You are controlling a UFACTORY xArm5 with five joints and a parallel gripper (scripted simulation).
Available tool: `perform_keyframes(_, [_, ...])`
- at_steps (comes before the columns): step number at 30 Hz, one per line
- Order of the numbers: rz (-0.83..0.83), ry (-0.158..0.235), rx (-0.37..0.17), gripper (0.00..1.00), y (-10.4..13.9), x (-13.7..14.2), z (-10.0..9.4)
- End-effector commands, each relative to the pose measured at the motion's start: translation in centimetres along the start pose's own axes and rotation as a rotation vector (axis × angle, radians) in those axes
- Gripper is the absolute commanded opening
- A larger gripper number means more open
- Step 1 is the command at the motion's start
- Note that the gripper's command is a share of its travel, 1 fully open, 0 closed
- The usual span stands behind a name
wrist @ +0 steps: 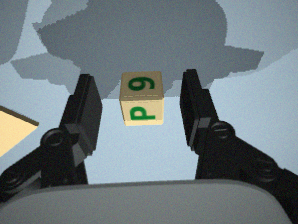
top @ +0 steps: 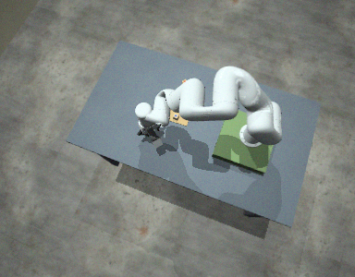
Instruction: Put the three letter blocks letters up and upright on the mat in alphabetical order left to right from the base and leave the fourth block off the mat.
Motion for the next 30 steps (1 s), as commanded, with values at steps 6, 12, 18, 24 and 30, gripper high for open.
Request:
perform_keyframes(6, [0.0,0.003,-0.003,0.63,0.11,0.1,-0.15])
perform_keyframes(12, [0.0,0.003,-0.003,0.63,0.11,0.1,-0.15])
perform_keyframes(18, [0.0,0.003,-0.003,0.42,0.11,0.1,-0.15])
perform_keyframes(24, [0.0,0.003,-0.003,0.42,0.11,0.1,-0.15])
perform_keyframes(30, [0.0,0.003,-0.003,0.42,0.11,0.1,-0.15])
Point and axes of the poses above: the point where the finger pads meet when closed, its own z axis out along the fingers, its own x axis across the jaws, y = z × x, the point moved 1 cm from there along -z, back along the fingers, and after that the axes turned 10 degrees about -z, right-handed, at the moved point
